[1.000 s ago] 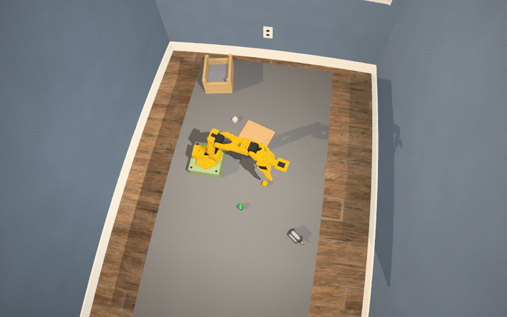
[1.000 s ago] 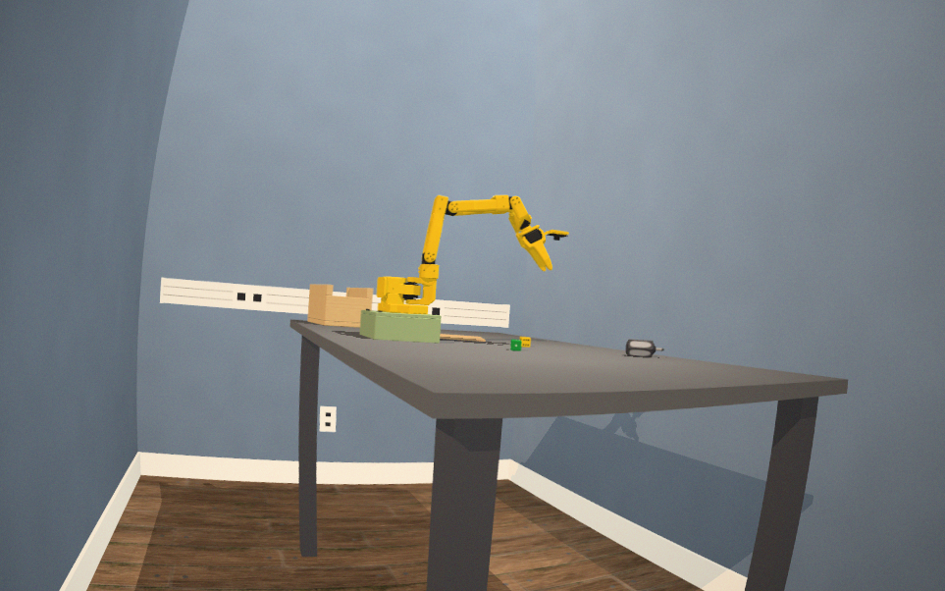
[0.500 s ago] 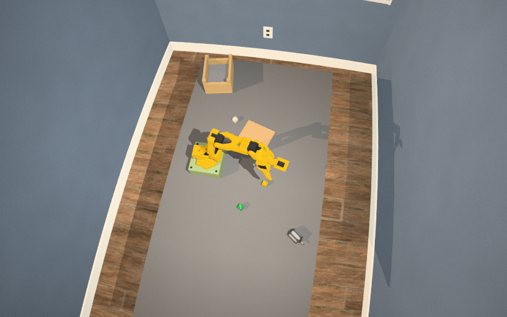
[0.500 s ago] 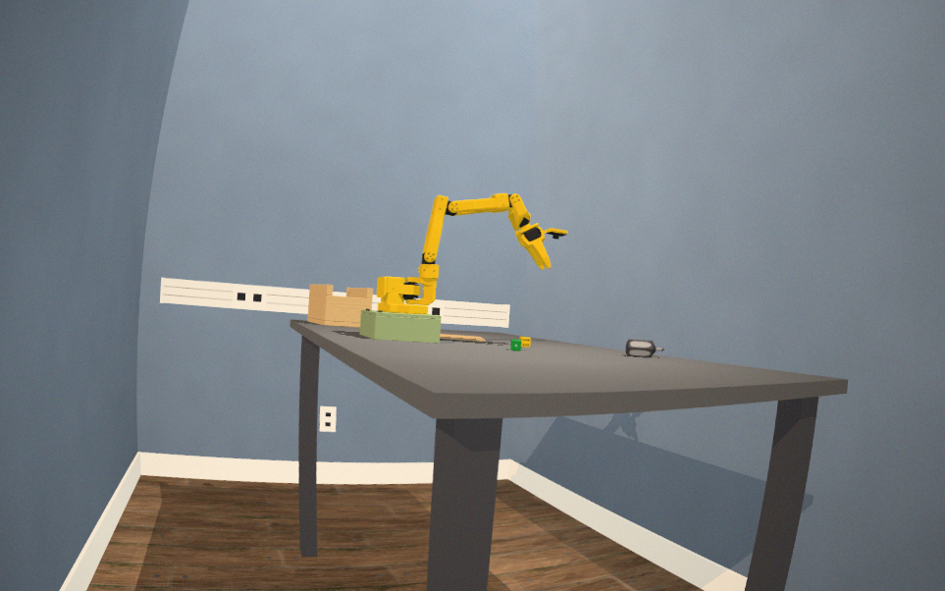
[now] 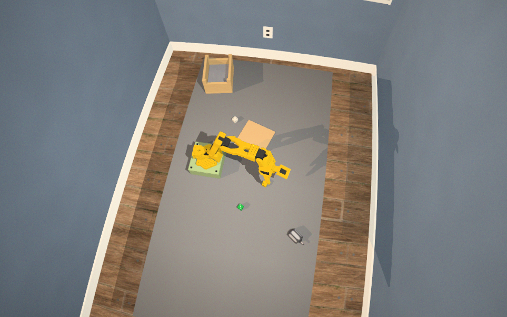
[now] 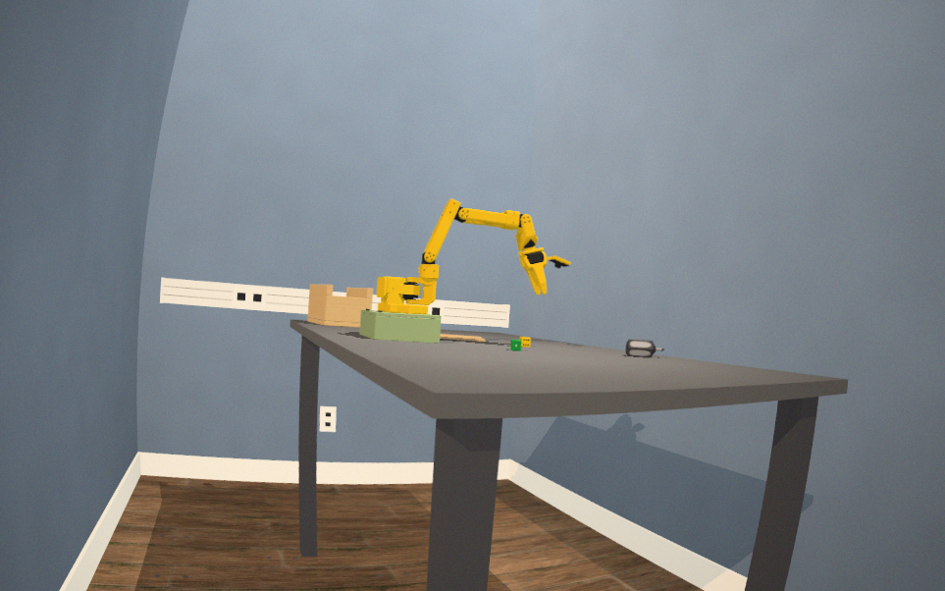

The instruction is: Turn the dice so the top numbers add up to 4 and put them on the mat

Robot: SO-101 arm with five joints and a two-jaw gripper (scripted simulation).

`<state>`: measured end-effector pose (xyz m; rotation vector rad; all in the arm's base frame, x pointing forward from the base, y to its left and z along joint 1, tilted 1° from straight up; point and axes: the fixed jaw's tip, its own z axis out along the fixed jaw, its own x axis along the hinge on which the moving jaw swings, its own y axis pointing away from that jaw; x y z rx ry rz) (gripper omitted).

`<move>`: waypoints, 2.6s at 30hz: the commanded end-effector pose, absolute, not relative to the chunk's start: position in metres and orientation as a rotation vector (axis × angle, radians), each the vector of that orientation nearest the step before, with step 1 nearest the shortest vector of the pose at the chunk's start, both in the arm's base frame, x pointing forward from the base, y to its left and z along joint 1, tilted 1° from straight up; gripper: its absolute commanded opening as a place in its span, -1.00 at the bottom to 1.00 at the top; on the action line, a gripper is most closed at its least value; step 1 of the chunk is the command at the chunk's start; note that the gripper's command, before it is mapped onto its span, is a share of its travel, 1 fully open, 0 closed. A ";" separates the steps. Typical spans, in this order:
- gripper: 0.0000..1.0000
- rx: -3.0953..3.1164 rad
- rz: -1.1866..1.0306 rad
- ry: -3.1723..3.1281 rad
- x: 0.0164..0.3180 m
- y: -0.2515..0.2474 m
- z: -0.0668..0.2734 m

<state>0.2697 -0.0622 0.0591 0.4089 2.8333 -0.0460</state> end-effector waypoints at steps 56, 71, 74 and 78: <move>-0.44 0.494 0.006 3.143 0.241 -0.052 -0.030; -0.44 0.494 0.006 3.143 0.240 -0.052 -0.050; -0.44 0.494 0.006 3.143 0.239 -0.052 -0.052; -0.44 0.494 0.006 3.143 0.239 -0.052 -0.053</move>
